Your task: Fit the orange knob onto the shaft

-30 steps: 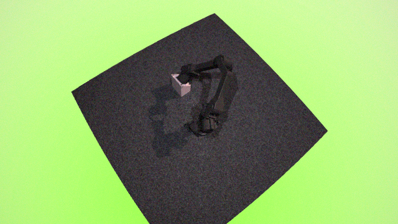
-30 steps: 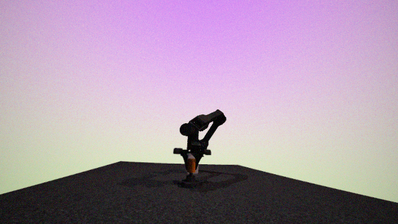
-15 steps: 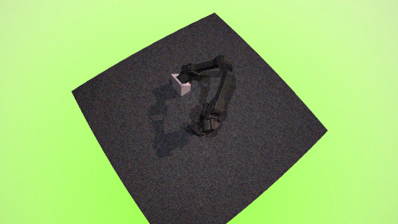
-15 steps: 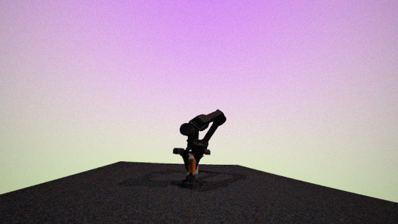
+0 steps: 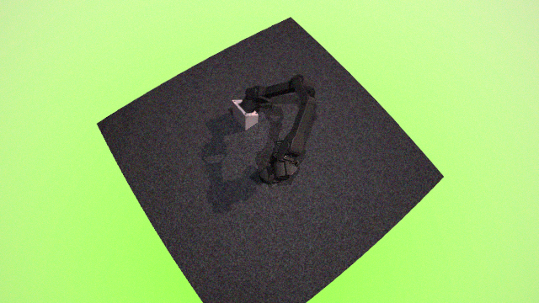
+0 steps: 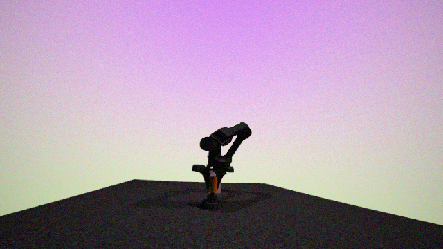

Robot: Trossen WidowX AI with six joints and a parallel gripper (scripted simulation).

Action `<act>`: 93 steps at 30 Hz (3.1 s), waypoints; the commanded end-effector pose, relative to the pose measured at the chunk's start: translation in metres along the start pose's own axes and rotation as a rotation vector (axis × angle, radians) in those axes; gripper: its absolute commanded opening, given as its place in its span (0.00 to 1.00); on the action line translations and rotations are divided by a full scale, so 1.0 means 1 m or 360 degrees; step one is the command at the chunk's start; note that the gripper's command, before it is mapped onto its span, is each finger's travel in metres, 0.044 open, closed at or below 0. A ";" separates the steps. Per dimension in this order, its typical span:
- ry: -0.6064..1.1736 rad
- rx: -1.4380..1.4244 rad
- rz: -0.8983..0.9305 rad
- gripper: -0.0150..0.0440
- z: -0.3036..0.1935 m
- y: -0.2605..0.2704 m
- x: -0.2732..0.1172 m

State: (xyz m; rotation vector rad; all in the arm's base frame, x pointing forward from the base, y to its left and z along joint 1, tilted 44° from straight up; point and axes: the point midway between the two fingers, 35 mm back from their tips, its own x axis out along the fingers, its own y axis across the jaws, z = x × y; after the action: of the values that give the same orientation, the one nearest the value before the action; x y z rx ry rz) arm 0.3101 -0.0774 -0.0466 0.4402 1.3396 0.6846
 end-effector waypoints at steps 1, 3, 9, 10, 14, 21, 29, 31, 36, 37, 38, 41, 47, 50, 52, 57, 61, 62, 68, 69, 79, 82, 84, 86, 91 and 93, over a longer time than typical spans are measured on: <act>-0.0003 -0.0007 -0.0002 0.25 0.000 0.000 0.000; -0.0003 -0.0007 -0.0002 0.25 0.000 0.000 -0.002; -0.0003 -0.0049 -0.0002 0.25 -0.001 0.002 -0.005; -0.0003 -0.0095 -0.0002 0.25 -0.002 0.002 -0.005; -0.0002 -0.0324 -0.0002 0.25 -0.003 0.005 -0.005; -0.0002 -0.0340 -0.0001 0.25 -0.004 0.007 -0.004; -0.0003 -0.0340 -0.0001 0.25 -0.002 0.006 -0.003; -0.0003 -0.0340 -0.0001 0.25 -0.001 0.005 -0.003; -0.0003 -0.0341 -0.0002 0.25 0.000 0.003 -0.002; -0.0003 -0.0341 -0.0002 0.25 0.000 0.002 -0.002; -0.0003 -0.0341 -0.0002 0.25 0.000 0.001 -0.002; -0.0003 -0.0341 -0.0002 0.25 0.000 0.000 -0.003; -0.0003 -0.0341 -0.0002 0.25 0.000 0.000 0.000; -0.0003 -0.0341 -0.0002 0.25 -0.001 0.001 0.000; -0.0003 -0.0341 -0.0002 0.25 -0.001 0.001 0.000; -0.0003 -0.0341 -0.0002 0.25 -0.001 0.001 -0.004; -0.0003 -0.0382 -0.0002 0.25 -0.002 0.002 -0.005; -0.0003 -0.0427 -0.0002 0.25 -0.002 0.003 -0.005; -0.0002 -0.0673 -0.0002 0.25 -0.003 0.006 -0.003; -0.0002 -0.0673 -0.0002 0.25 -0.003 0.006 -0.003; -0.0002 -0.0674 -0.0002 0.25 -0.002 0.006 -0.004; -0.0002 -0.0674 -0.0002 0.25 -0.001 0.005 -0.003; -0.0003 -0.0674 -0.0002 0.25 -0.001 0.004 -0.002; -0.0003 -0.0674 -0.0002 0.25 -0.001 0.003 -0.002; -0.0003 -0.0674 -0.0002 0.25 -0.001 0.001 -0.001; -0.0003 -0.0674 -0.0002 0.25 -0.001 0.002 0.000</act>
State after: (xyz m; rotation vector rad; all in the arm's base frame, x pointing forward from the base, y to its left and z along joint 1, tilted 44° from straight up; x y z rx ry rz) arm 0.3078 -0.0764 -0.0450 0.1023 1.1558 0.9402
